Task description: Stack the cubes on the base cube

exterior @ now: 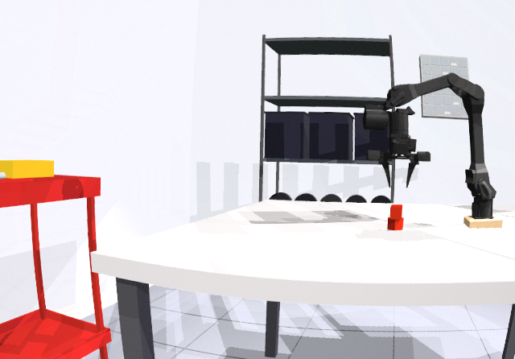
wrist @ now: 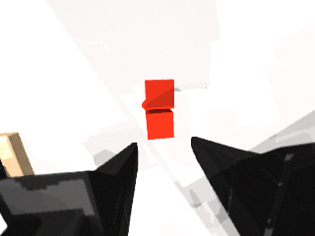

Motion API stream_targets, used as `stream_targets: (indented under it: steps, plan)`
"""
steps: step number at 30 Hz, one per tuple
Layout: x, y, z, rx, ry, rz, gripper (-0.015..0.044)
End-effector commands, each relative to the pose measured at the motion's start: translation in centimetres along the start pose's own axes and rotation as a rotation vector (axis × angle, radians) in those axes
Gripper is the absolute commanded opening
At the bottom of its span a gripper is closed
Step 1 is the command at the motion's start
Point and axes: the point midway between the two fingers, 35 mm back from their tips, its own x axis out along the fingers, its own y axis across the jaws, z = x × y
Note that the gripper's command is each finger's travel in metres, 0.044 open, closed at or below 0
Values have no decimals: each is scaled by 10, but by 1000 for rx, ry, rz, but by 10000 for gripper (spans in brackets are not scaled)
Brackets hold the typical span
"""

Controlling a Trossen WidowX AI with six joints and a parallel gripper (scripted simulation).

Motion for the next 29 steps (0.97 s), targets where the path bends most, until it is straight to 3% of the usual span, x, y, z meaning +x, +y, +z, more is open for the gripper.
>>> stream_targets:
  steps: [1, 5, 14, 24, 29]
  plan:
    - [-6, -1, 0, 0, -1, -3, 310]
    - [-9, 0, 0, 0, -1, -3, 400]
    - [-11, 1, 2, 0, 0, 1, 400]
    - [-13, 44, 126, 1, -10, 5, 400]
    - [-14, 49, 134, 1, -11, 5, 400]
